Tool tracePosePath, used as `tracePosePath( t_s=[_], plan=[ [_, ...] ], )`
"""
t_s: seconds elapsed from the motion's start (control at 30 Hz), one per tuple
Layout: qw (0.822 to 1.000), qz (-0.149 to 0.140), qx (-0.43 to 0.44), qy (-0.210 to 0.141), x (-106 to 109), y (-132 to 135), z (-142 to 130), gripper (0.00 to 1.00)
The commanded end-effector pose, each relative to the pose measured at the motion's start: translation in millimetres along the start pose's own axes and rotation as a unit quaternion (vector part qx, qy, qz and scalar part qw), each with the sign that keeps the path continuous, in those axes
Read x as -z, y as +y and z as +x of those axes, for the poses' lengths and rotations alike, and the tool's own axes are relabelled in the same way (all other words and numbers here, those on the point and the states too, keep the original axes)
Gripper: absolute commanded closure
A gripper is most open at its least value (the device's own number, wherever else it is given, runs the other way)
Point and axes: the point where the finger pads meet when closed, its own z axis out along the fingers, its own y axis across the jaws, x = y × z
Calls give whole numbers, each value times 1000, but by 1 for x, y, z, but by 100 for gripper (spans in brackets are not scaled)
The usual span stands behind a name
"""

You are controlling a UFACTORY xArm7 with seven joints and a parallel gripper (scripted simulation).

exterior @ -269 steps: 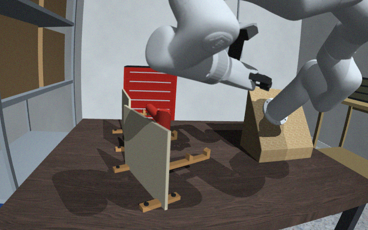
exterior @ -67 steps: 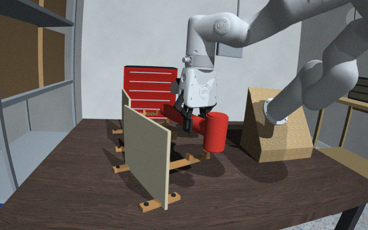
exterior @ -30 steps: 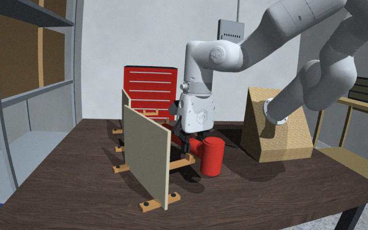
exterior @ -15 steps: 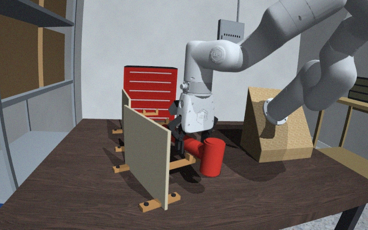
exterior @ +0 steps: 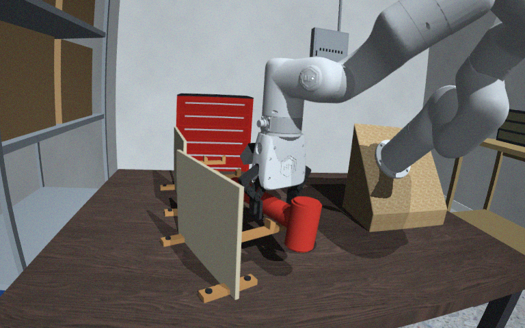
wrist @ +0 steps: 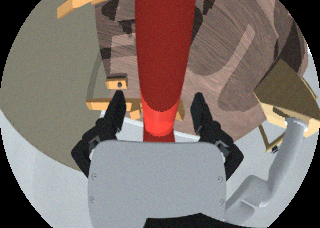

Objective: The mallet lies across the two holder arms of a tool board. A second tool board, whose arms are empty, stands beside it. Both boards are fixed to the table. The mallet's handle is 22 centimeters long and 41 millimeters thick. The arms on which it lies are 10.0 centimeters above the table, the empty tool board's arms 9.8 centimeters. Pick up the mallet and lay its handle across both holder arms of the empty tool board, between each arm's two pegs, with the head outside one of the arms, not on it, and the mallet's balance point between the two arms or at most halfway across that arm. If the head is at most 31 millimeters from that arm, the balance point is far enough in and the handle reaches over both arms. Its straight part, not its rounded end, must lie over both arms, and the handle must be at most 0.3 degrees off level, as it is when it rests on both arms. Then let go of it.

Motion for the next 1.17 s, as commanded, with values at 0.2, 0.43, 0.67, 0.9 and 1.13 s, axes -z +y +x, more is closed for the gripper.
tracePosePath(
  t_s=[0.2,0.43,0.67,0.9,1.13],
  plan=[
    [1000,2,0,1,10,-2,1,0],
    [1000,3,0,1,85,-2,1,0],
    [1000,2,0,1,101,-1,1,0],
    [1000,2,0,1,101,-1,1,0],
    [1000,2,0,1,101,-1,1,0]
  ],
)
